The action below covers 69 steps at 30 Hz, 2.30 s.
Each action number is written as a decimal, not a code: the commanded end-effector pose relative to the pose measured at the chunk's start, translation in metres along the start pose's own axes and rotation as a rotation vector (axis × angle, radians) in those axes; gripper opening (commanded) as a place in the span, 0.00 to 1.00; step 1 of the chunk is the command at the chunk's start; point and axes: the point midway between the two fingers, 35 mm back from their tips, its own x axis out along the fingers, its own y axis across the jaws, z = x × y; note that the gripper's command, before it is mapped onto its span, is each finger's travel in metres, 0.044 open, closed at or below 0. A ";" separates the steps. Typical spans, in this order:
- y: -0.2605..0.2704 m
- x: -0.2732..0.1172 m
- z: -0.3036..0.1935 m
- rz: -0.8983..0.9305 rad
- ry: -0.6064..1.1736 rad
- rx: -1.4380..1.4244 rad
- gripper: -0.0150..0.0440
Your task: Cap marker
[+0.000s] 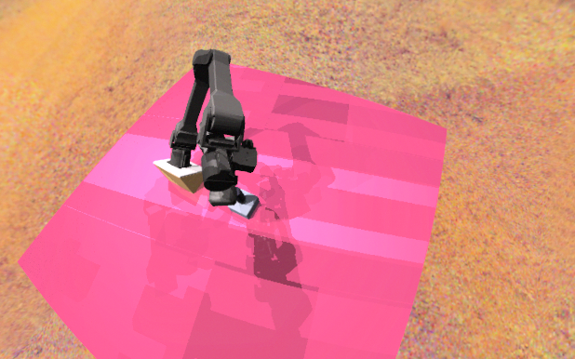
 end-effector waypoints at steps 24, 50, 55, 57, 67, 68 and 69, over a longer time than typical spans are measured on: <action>0.000 0.015 -0.002 0.002 0.001 0.515 0.25; -0.002 0.039 -0.001 -0.006 -0.009 0.513 0.25; -0.002 0.039 -0.001 -0.006 -0.009 0.513 0.25; -0.003 0.031 -0.001 -0.008 -0.012 0.520 0.25; -0.001 -0.050 -0.003 -0.027 -0.043 0.595 0.25; -0.001 -0.050 -0.003 -0.027 -0.043 0.595 0.25; -0.001 -0.050 -0.003 -0.027 -0.043 0.595 0.25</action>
